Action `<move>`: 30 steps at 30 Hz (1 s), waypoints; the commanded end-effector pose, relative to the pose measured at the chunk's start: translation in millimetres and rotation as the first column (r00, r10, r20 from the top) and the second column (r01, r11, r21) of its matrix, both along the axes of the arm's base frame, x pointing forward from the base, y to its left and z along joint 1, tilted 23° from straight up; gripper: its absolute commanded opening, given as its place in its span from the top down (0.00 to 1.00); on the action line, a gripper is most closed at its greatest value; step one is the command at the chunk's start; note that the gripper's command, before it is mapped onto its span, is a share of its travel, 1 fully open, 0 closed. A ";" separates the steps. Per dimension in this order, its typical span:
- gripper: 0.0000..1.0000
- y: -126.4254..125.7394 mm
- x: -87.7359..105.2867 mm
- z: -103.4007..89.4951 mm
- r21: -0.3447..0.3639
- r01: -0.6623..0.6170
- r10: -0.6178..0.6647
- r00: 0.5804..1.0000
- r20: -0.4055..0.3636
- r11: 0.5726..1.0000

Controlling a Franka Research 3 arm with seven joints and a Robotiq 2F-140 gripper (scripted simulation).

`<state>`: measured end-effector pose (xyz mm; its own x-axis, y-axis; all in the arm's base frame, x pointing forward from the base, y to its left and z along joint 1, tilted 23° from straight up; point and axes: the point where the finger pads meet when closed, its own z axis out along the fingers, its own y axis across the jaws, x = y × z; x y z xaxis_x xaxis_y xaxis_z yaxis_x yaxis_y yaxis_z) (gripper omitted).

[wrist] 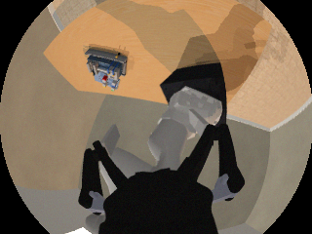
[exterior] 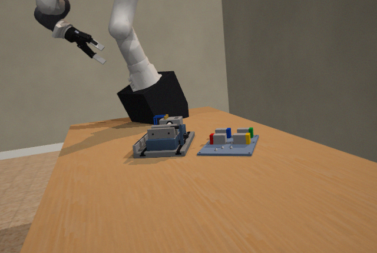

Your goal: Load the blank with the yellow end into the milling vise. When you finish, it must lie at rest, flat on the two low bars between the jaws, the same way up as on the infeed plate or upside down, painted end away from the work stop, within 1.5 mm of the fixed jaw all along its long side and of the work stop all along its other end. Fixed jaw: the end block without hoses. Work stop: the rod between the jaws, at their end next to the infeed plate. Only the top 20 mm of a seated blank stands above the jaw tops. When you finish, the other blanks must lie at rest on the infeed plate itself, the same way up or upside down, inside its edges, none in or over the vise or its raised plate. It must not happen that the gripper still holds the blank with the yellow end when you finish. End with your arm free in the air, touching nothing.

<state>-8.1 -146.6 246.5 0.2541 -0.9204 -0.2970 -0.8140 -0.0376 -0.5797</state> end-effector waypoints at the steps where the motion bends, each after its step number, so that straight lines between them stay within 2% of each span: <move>1: 0.00 0.0 0.0 0.0 0.000 0.000 0.000 1.000 0.000 1.000; 17: 0.00 0.0 0.0 0.0 0.000 0.000 0.000 1.000 0.000 1.000; 18: 0.75 0.0 0.0 0.0 0.000 0.000 0.000 1.000 0.000 1.000; 30: 0.75 0.0 0.0 0.0 0.000 0.000 0.000 1.000 0.000 1.000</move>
<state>-8.1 -146.6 246.5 0.2541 -0.9204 -0.2970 -0.8140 -0.0376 -0.5797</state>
